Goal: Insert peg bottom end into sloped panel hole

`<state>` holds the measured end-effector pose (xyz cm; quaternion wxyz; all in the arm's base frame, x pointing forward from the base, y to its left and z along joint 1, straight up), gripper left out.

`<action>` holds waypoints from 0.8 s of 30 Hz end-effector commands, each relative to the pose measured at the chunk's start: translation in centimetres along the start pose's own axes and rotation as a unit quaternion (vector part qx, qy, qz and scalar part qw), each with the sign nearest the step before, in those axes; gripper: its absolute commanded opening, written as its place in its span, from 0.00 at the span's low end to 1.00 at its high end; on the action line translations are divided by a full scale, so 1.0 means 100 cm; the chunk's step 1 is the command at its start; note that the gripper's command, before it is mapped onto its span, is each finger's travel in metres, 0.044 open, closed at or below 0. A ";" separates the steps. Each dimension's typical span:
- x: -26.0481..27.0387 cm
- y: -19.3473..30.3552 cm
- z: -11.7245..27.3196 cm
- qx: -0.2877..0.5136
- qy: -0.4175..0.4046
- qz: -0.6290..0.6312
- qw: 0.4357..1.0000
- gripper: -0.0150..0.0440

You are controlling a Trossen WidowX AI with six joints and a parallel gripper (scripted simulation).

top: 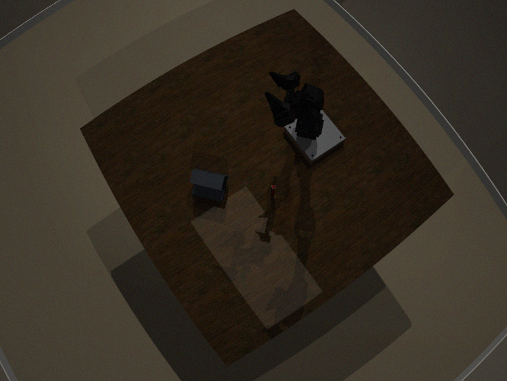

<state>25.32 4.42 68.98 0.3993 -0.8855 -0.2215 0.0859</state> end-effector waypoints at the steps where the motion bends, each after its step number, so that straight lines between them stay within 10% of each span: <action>1: 0.000 0.000 0.000 -0.001 0.000 -0.001 1.000 0.98; 24: 0.116 0.015 0.039 -0.068 -0.212 -0.027 0.974 1.00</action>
Point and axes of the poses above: the point midway between the two fingers, 35 mm back from their tips, its own z axis back along the fingers, its own x axis across the jaws, y = z × x, the point moved 1 cm from there along z, back along the fingers, and after that the axes turned 14 degrees about z, right-handed, at the moved point
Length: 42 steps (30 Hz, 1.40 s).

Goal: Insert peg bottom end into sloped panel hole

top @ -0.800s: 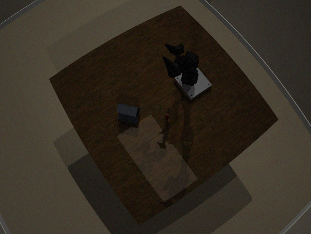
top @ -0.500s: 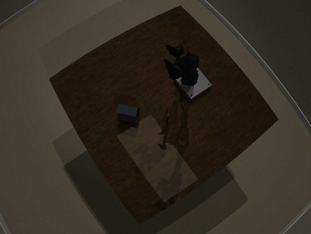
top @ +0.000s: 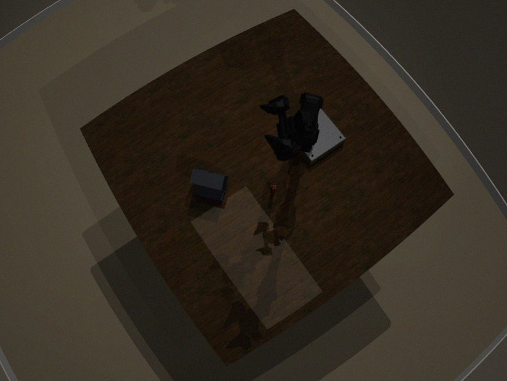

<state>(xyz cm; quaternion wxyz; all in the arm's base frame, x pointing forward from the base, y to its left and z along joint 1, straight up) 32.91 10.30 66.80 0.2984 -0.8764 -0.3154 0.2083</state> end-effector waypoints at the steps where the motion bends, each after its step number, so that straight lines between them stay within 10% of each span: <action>1: 0.031 0.012 0.005 0.000 -0.057 -0.004 0.998 1.00; 42: 0.204 0.225 0.178 0.369 -0.460 -0.095 0.802 1.00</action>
Point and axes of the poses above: the point midway between the two fingers, 35 mm back from their tips, its own z axis back along the fingers, its own x axis across the jaws, y = z × x, the point moved 1 cm from there along z, back along the fingers, and after that the axes turned 14 degrees about z, right-handed, at the moved point
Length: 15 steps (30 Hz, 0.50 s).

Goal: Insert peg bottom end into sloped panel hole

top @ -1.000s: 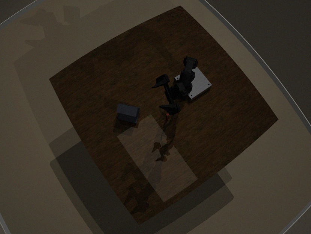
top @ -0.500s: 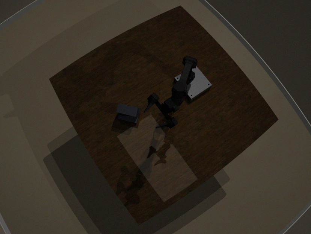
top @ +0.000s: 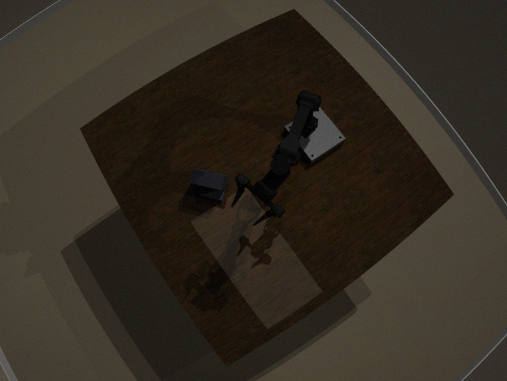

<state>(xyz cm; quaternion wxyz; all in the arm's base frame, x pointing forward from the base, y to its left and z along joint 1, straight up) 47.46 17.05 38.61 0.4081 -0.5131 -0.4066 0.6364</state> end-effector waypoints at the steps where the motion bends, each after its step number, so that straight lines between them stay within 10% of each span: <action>1: 0.013 0.038 -0.003 0.064 -0.030 -0.031 0.997 1.00; 15: 0.044 0.151 0.020 0.282 -0.072 -0.145 0.946 1.00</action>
Point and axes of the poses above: the point midway between the two fingers, 35 mm back from their tips, its own z axis back along the fingers, its own x axis across the jaws, y = z × x, the point moved 1 cm from there along z, back along the fingers, and after that the axes turned 14 degrees about z, right-handed, at the moved point
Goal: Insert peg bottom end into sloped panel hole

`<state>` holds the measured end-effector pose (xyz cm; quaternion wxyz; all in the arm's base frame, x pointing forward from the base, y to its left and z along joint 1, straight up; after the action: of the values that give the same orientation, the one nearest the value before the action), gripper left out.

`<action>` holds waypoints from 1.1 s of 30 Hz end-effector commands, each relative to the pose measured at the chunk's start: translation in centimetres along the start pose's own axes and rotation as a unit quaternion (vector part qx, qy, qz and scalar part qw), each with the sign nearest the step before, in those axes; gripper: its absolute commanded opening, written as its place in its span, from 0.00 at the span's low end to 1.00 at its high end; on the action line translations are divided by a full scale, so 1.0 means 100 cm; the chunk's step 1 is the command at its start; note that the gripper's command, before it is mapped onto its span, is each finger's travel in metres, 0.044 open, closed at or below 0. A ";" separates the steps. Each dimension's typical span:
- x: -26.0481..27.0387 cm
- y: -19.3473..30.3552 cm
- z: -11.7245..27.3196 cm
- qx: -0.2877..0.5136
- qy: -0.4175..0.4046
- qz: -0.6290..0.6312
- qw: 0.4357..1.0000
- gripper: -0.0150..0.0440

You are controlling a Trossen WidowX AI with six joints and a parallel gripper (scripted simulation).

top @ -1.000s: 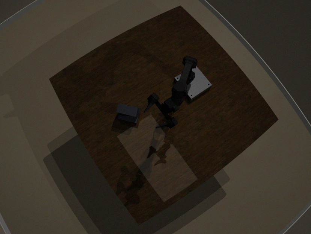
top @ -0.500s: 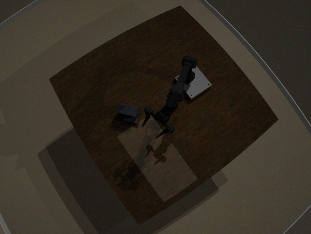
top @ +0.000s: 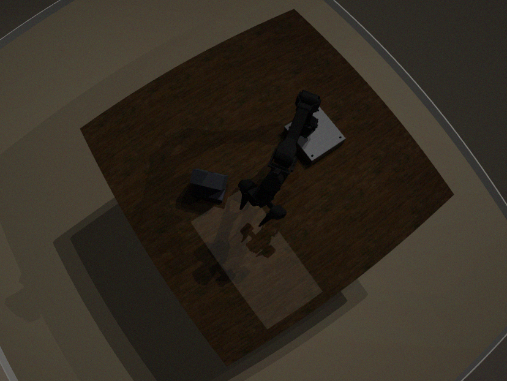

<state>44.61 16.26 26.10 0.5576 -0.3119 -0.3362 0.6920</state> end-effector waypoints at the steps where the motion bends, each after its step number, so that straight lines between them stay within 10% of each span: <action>1: 0.000 0.039 -0.006 0.073 -0.005 -0.040 0.997 1.00; 23: -0.018 0.210 0.035 0.414 0.092 -0.258 0.868 1.00; 33: -0.022 0.219 0.041 0.433 0.104 -0.270 0.854 1.00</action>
<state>29.79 10.52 11.05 0.8294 -0.0118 -0.0221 0.5581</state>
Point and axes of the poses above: the point midway between the two fingers, 35 mm back from their tips, its own z axis back along the fingers, its own x axis across the jaws, y = z × x, the point moved 1 cm from there along z, back along the fingers, and after that the axes turned 14 degrees about z, right-handed, at the moved point
